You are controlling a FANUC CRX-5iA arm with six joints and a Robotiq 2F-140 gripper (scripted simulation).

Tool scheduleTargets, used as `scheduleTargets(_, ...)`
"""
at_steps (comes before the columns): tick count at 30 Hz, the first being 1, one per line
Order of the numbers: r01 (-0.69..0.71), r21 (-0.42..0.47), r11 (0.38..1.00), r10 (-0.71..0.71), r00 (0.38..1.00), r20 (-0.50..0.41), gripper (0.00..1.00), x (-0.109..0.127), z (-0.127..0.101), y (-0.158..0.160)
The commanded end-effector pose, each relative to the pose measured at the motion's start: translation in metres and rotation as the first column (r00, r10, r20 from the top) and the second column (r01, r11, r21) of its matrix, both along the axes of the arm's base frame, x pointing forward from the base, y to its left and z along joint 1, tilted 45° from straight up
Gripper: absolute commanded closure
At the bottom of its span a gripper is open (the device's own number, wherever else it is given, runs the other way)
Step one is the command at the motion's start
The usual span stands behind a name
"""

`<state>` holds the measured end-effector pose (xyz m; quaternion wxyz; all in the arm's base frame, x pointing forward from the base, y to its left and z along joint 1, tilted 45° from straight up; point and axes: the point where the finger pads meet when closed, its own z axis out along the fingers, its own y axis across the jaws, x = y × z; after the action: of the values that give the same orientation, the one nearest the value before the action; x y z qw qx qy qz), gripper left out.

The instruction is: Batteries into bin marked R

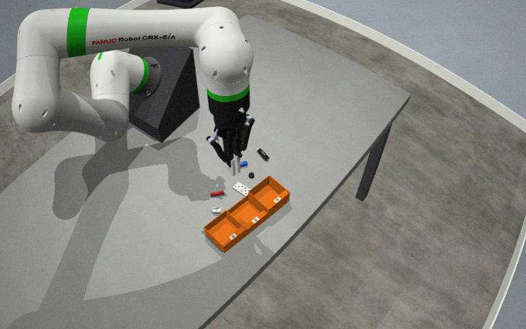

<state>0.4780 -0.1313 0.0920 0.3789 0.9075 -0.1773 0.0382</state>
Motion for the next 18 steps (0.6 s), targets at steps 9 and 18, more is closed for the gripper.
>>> scheduleTargets(9,-0.002,0.002,1.0,0.002,1.0,0.0,0.95,0.024,0.019,-0.081)
scheduleTargets(18,-0.002,0.002,1.0,0.002,1.0,0.0,0.95,0.036,0.029,-0.125)
